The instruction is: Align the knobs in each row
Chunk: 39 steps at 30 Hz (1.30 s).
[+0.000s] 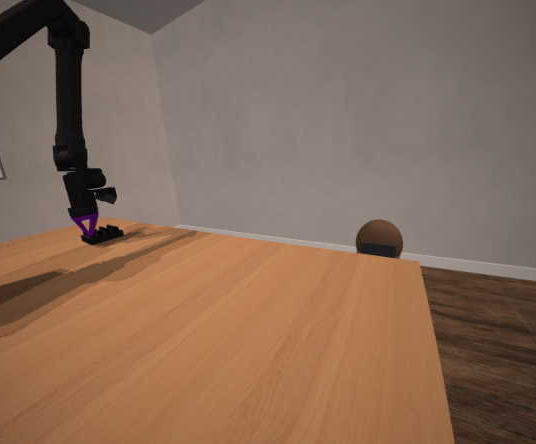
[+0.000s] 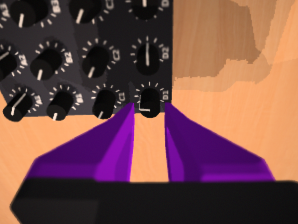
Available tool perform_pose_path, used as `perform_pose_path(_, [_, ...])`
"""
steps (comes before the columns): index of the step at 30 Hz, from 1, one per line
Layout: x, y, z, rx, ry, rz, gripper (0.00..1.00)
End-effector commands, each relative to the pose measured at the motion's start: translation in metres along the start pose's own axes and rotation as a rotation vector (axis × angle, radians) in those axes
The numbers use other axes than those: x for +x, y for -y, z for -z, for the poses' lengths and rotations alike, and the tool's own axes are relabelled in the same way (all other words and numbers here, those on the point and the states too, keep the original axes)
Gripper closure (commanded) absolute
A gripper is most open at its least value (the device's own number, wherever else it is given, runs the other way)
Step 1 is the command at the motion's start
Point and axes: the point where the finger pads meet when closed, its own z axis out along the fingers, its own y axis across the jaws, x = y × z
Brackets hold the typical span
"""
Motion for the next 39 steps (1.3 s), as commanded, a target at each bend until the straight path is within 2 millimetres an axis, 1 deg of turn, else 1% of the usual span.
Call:
perform_pose_path(1, [0.001,0.0044,-0.0039,0.004,-0.001,-0.002,0.81])
perform_pose_path(19, [0.001,0.0044,-0.0039,0.004,-0.001,-0.002,0.81])
perform_pose_path(20, [0.001,0.0044,-0.0039,0.004,-0.001,-0.002,0.92])
perform_pose_path(39, [0.0012,0.0044,-0.0039,0.004,-0.002,-0.002,0.92])
